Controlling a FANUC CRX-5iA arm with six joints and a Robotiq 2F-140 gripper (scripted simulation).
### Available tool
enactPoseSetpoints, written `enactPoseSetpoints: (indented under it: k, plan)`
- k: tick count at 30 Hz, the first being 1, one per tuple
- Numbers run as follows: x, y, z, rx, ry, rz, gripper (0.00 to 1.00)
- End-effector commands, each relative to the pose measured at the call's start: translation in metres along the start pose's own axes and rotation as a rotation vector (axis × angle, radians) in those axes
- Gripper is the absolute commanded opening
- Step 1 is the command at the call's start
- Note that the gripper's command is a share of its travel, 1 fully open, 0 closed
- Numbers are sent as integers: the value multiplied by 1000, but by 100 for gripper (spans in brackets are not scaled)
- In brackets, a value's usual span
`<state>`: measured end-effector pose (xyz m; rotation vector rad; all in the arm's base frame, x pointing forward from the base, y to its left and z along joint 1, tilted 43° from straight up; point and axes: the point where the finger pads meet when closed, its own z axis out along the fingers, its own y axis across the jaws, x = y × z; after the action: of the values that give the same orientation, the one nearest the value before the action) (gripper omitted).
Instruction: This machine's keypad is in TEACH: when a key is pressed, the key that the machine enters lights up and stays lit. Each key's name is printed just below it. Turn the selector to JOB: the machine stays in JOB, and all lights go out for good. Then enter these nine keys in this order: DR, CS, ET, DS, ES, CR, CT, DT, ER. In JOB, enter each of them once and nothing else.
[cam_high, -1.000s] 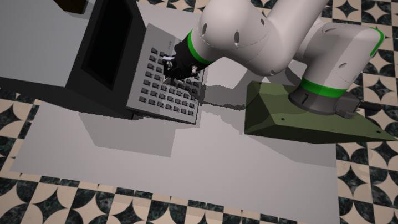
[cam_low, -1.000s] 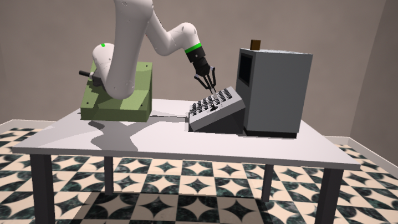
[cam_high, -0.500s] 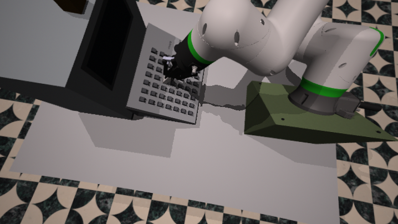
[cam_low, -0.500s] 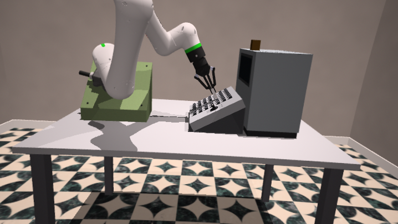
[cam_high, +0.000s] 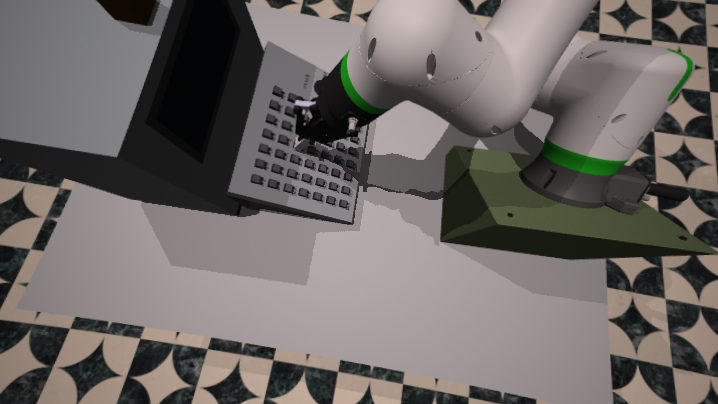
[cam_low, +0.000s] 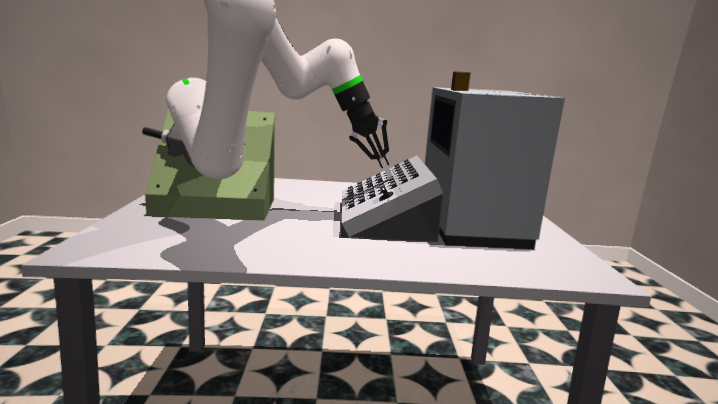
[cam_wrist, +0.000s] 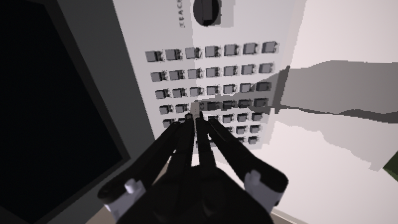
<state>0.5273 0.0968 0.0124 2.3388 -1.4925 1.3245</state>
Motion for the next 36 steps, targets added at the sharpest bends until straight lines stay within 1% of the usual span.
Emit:
enactPoseSetpoints:
  k: [1,4,18,29,32,36]
  plan:
    - [0,0,-3,-1,0,0,0]
    - [0,0,-5,-1,0,0,0]
    - [0,0,-28,-1,0,0,0]
    - [0,0,-31,-1,0,0,0]
    - [0,4,-31,-1,0,0,0]
    - [0,19,-31,-1,0,0,0]
